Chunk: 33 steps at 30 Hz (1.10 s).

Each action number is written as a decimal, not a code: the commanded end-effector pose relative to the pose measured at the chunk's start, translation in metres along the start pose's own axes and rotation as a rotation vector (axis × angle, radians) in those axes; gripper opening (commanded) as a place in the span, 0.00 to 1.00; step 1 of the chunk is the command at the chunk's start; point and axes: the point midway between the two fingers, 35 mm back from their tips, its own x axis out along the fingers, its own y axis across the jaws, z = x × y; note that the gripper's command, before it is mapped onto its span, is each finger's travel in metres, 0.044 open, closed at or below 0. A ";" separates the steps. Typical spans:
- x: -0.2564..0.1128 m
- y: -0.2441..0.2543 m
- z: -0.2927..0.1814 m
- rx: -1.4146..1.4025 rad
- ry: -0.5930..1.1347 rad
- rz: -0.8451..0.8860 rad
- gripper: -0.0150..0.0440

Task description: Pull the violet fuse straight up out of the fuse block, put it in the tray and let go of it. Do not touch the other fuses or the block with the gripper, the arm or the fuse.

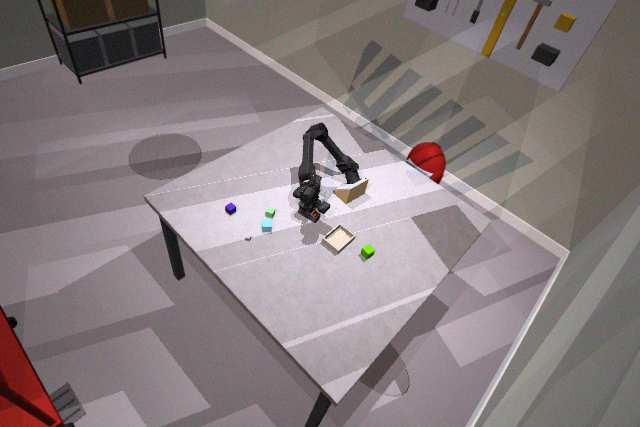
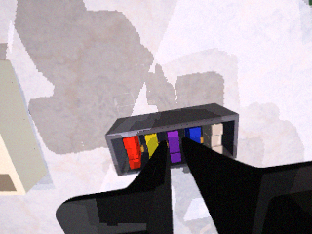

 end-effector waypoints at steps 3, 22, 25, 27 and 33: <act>0.003 0.000 -0.002 -0.010 0.005 -0.004 0.36; 0.001 0.000 -0.001 -0.002 0.004 0.000 0.25; 0.000 0.000 -0.001 -0.002 0.004 0.000 0.25; -0.001 0.000 -0.001 -0.003 0.004 0.000 0.25; -0.004 0.000 -0.001 -0.003 0.004 0.000 0.25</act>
